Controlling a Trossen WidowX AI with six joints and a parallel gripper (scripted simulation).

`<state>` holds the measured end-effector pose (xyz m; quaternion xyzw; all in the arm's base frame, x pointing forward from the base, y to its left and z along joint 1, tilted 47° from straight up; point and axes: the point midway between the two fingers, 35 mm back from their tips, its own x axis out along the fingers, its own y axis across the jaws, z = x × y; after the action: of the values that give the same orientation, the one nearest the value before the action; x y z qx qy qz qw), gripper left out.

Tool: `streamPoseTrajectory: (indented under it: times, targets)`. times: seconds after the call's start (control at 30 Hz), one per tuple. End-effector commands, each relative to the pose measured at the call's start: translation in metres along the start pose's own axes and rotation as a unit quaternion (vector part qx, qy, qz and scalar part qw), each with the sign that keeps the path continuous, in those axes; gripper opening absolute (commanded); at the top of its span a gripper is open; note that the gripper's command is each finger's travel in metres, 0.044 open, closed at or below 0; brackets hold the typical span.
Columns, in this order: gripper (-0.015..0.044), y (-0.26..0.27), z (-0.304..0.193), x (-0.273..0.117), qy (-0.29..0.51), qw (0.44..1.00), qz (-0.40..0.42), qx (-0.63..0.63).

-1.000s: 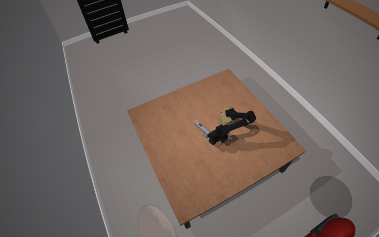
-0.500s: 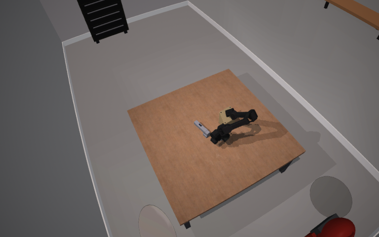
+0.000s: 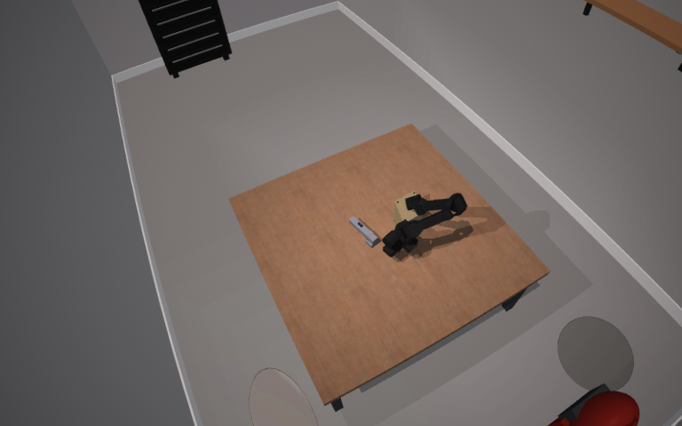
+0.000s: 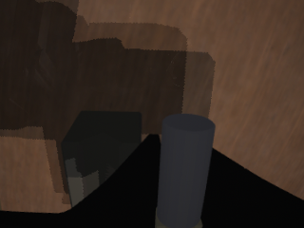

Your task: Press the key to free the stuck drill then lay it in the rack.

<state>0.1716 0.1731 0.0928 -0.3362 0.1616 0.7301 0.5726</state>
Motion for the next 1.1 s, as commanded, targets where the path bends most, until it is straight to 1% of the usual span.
streamPoseTrajectory:
  times: [0.0,0.6,1.07]
  targets:
    - [0.0,0.008,0.001,0.0,0.0,1.0,0.001,0.004]
    - [0.0,0.032,0.006,-0.002,0.0,1.0,0.001,0.004]
    - [0.0,0.031,0.006,0.022,0.0,1.0,0.001,0.004]
